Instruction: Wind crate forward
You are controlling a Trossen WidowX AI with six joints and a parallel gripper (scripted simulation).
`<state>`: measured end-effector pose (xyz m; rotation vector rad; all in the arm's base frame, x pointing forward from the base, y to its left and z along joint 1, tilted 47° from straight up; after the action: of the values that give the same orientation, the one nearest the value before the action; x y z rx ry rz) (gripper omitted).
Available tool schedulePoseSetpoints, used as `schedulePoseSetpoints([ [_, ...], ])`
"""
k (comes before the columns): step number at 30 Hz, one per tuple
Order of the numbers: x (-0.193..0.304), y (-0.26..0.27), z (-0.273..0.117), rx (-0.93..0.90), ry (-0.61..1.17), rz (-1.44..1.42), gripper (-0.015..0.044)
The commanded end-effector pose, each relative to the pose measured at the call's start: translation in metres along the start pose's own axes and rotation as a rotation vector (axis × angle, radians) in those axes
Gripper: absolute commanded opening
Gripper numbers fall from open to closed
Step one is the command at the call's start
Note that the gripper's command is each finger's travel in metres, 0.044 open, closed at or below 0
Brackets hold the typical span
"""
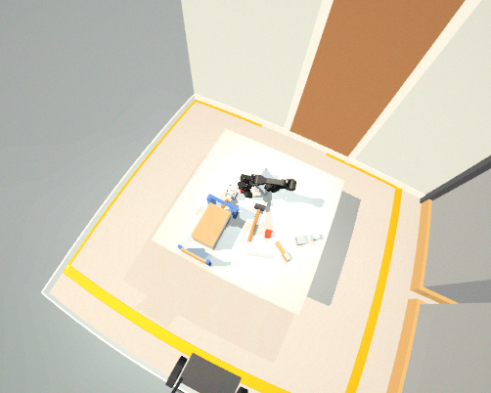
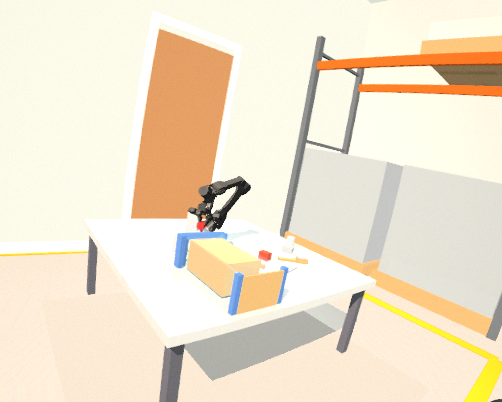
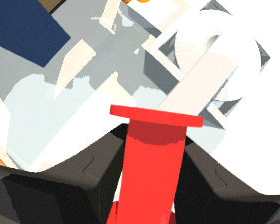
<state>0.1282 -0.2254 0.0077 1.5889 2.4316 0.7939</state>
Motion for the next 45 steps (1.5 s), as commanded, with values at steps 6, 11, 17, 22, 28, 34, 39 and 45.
schedulePoseSetpoints([
  [6, 0.012, -0.025, -0.004, 0.036, 0.017, 0.028, 0.0],
  [11, 0.014, -0.033, -0.005, 0.036, 0.017, 0.028, 0.0],
  [17, 0.016, -0.042, -0.005, 0.037, 0.017, 0.028, 0.0],
  [22, 0.017, -0.051, -0.006, 0.037, 0.016, 0.028, 0.0],
  [28, 0.017, -0.061, -0.006, 0.038, 0.016, 0.029, 0.0],
  [34, 0.016, -0.07, -0.006, 0.039, 0.016, 0.029, 0.0],
  [39, 0.015, -0.078, -0.005, 0.039, 0.016, 0.028, 0.0],
  [45, 0.012, -0.087, -0.004, 0.04, 0.015, 0.028, 0.0],
])
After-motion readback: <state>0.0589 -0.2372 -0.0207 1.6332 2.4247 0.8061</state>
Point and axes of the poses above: the point midway between the two fingers, 35 mm back from their tips, its own z axis out along the fingers, its own y axis across the jaws, x = y × z, the point moved 4 cm from there along -z, back along the fingers, and after that the axes turned 3 degrees about -z, right-handed, at the moved point
